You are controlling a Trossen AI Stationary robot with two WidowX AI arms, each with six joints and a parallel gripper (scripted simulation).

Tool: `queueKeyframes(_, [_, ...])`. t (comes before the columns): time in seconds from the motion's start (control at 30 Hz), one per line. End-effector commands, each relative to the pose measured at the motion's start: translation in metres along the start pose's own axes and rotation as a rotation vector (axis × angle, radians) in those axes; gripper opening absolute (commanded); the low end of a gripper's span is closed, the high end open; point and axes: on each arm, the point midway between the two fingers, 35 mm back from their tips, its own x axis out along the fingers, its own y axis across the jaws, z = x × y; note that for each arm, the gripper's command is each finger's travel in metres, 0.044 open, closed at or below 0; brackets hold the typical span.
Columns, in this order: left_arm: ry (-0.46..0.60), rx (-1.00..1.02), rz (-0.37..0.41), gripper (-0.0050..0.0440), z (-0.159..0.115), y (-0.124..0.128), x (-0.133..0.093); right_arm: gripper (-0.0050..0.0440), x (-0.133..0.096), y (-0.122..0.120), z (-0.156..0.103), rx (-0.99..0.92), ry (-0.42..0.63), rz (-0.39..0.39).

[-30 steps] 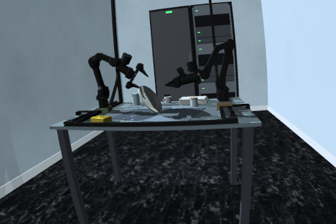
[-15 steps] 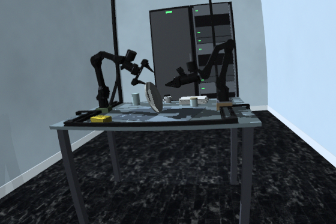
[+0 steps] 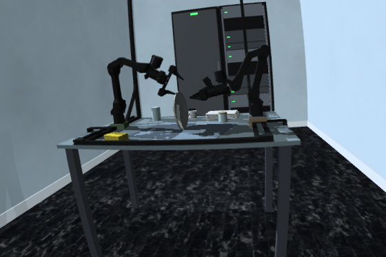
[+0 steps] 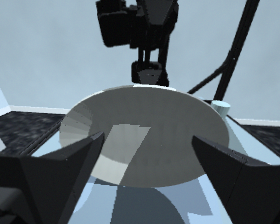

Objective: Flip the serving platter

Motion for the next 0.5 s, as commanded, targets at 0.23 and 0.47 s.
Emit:
queueKeyframes(0.23, [0.001,0.004,-0.003,0.044,-0.001,0.0,0.0,0.044,0.021,0.013,0.001,0.003,-0.002,0.007])
queueKeyframes(0.47, [0.001,0.004,-0.003,0.044,-0.001,0.0,0.0,0.044,0.029,0.018,0.001,0.003,-0.002,0.007])
